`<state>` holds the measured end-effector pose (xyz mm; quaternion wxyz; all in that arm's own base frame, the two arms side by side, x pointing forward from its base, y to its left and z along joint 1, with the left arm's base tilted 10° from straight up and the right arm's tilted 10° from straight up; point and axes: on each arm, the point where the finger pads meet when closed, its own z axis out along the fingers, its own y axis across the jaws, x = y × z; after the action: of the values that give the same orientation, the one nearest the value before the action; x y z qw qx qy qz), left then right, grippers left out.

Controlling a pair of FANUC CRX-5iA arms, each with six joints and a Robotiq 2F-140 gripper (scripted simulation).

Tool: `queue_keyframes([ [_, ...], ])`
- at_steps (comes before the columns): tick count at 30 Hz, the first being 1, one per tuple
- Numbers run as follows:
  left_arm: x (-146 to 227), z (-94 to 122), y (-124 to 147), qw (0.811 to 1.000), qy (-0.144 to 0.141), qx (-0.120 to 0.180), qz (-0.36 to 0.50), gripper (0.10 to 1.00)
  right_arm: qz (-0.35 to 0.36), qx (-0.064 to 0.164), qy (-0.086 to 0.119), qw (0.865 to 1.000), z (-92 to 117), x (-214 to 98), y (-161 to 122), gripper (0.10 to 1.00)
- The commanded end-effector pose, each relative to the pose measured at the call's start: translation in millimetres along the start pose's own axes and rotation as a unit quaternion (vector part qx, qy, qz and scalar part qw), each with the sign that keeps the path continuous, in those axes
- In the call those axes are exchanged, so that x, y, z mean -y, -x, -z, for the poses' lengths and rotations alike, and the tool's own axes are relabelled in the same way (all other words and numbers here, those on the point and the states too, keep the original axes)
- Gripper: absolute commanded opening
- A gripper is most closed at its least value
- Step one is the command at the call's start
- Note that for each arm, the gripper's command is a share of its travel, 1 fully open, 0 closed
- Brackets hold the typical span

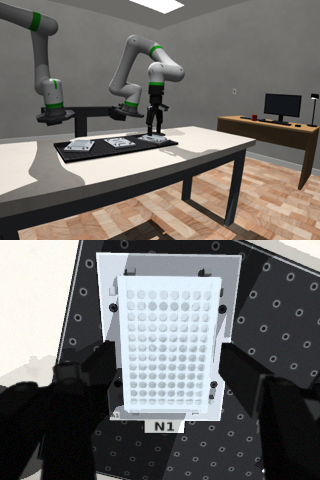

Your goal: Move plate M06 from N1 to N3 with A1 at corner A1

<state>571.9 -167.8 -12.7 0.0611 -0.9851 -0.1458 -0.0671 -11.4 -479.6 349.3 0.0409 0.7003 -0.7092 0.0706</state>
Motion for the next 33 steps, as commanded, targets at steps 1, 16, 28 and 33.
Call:
queue_keyframes([
  [1,-0.6,1.2,-0.7,1.000,0.001,-0.001,0.000,0.633,0.000,-0.001,0.000,1.000,0.8,-0.2,-0.2,1.000],
  [16,-0.6,1.2,-0.7,1.000,0.001,-0.001,0.000,0.633,0.000,-0.001,0.000,1.000,0.8,-0.2,-0.2,1.000],
  [28,-0.6,1.2,-0.7,1.000,0.001,-0.001,0.000,0.633,0.000,-0.001,0.000,1.000,0.8,-0.2,-0.2,1.000],
  [33,-0.6,1.2,-0.7,1.000,0.001,-0.001,0.000,0.698,0.000,-0.001,0.000,1.000,0.8,-0.2,-0.2,1.000],
])
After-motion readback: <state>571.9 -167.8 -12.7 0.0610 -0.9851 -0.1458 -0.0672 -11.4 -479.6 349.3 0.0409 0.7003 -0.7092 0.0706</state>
